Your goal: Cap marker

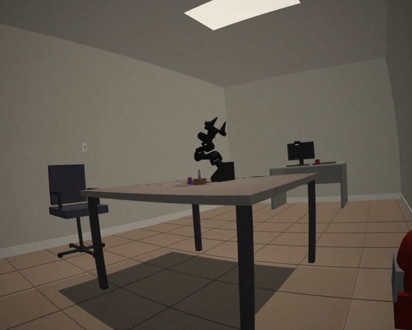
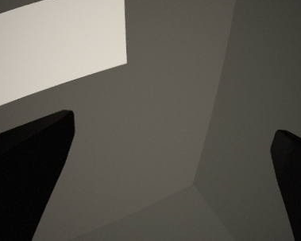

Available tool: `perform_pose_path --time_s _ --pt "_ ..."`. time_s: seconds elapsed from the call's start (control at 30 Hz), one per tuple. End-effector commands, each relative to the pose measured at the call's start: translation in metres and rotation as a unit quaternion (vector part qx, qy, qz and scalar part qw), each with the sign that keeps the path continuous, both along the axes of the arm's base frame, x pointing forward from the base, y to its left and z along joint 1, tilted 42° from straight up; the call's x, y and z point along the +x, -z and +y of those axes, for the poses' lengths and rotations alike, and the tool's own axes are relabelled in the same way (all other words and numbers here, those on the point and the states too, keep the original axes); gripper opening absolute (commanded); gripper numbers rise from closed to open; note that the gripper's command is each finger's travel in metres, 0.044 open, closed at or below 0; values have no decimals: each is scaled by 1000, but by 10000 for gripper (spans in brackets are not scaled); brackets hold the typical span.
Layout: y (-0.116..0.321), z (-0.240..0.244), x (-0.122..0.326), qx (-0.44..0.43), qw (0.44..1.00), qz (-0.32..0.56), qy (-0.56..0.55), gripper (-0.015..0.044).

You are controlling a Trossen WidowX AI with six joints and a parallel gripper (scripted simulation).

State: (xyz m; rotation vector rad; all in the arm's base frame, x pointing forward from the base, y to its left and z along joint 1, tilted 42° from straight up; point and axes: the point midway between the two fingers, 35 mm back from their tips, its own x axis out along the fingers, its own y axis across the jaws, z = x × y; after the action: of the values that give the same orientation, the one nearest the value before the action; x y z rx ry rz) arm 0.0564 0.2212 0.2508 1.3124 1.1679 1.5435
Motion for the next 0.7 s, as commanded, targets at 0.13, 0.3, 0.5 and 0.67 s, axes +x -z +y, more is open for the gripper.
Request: perform_pose_path --time_s 0.13,0.3,0.5,0.67 --pt "6 12 59 -44 991 6 126 269" --pt "32 7 139 -149 945 -1 290 241" --pt "79 -36 212 -327 842 -31 428 241" --pt "116 -87 244 -489 735 -51 466 241"
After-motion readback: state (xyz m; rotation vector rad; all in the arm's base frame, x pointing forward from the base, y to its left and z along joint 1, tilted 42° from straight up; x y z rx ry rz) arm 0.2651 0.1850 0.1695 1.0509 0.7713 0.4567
